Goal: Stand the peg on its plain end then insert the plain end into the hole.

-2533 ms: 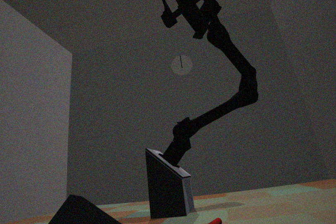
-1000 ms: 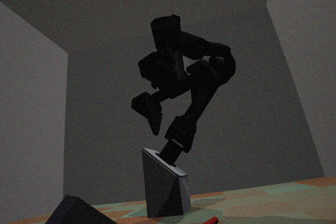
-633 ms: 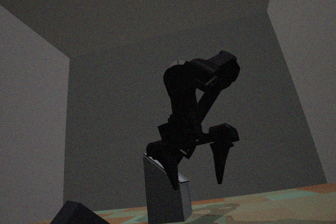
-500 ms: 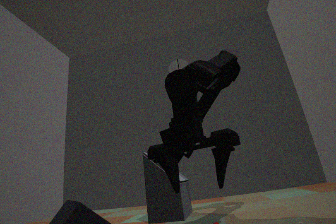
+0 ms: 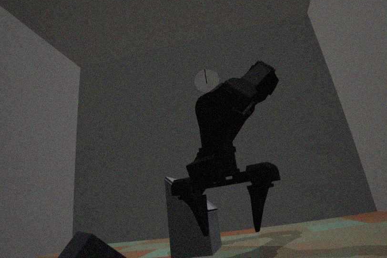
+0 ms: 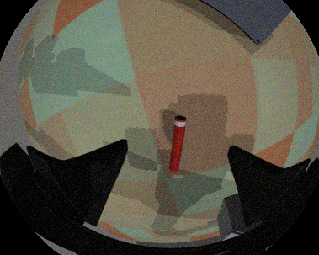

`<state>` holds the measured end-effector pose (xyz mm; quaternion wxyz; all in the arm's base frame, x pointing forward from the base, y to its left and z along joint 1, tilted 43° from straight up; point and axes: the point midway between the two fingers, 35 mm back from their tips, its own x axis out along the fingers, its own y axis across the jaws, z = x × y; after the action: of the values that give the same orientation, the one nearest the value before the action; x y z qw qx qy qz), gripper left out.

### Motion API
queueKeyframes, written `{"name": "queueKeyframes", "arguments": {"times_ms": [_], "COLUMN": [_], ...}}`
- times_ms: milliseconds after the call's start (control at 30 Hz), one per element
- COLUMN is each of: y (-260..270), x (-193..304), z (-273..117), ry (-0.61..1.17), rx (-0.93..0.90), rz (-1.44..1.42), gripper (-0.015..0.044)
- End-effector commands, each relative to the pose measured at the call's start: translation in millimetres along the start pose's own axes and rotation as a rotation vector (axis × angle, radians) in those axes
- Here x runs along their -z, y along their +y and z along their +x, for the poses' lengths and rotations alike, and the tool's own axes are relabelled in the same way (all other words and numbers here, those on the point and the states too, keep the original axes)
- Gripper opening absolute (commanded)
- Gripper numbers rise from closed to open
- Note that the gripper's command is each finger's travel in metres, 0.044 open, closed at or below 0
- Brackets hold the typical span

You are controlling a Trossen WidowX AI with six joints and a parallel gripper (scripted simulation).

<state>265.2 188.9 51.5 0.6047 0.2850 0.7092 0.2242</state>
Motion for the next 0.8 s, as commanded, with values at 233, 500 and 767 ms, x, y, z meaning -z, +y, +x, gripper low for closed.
{"name": "queueKeyframes", "arguments": {"times_ms": [233,500,767], "y": [-2.5,-2.4,-2.4], "x": [0.5,0.9,2.0], "z": [19.3,32.1,44.8], "ry": [0.002,0.002,0.003], "rx": [0.005,0.004,0.002], "rz": [0.008,0.008,0.009], "gripper": [0.0440,0.0440,0.0440]}}
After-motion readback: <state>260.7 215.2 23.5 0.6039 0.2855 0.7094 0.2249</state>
